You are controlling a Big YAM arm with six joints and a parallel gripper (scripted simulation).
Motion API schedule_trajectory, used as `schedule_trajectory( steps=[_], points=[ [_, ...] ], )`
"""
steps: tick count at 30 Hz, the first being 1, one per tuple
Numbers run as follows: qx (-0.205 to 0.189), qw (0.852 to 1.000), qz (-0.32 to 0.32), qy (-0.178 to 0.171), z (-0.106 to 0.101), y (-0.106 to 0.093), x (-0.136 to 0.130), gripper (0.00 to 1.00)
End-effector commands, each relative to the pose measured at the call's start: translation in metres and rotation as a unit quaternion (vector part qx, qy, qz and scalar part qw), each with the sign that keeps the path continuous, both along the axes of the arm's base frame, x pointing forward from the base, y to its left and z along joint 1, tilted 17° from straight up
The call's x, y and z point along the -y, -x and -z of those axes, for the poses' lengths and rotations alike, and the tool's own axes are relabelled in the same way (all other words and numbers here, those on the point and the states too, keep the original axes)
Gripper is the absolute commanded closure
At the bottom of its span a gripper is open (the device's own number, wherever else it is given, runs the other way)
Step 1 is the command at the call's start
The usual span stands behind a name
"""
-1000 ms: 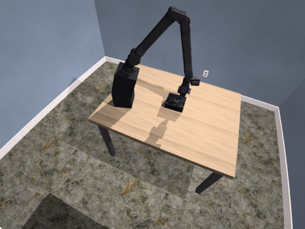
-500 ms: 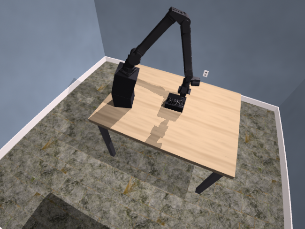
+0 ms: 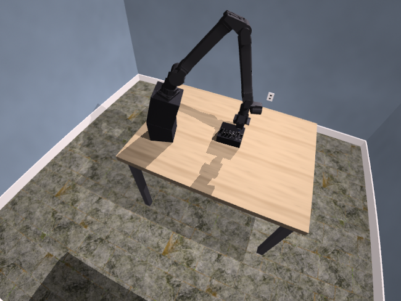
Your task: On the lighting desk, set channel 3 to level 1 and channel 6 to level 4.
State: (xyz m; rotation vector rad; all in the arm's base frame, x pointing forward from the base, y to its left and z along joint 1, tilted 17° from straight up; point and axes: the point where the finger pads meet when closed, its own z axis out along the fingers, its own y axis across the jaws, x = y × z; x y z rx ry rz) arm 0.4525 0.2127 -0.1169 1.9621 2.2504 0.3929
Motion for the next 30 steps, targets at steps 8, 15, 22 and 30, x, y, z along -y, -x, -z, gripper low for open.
schedule_trajectory(
  steps=[8,15,22,30],
  points=[
    [0.008,1.0,0.0,-0.004,0.001,-0.007,-0.012,1.0],
    [0.008,1.0,0.0,-0.004,0.001,-0.007,-0.011,1.0],
    [0.008,1.0,-0.002,-0.004,0.002,-0.006,-0.01,1.0],
    [0.006,1.0,-0.001,-0.001,0.003,-0.006,-0.001,1.0]
  ],
)
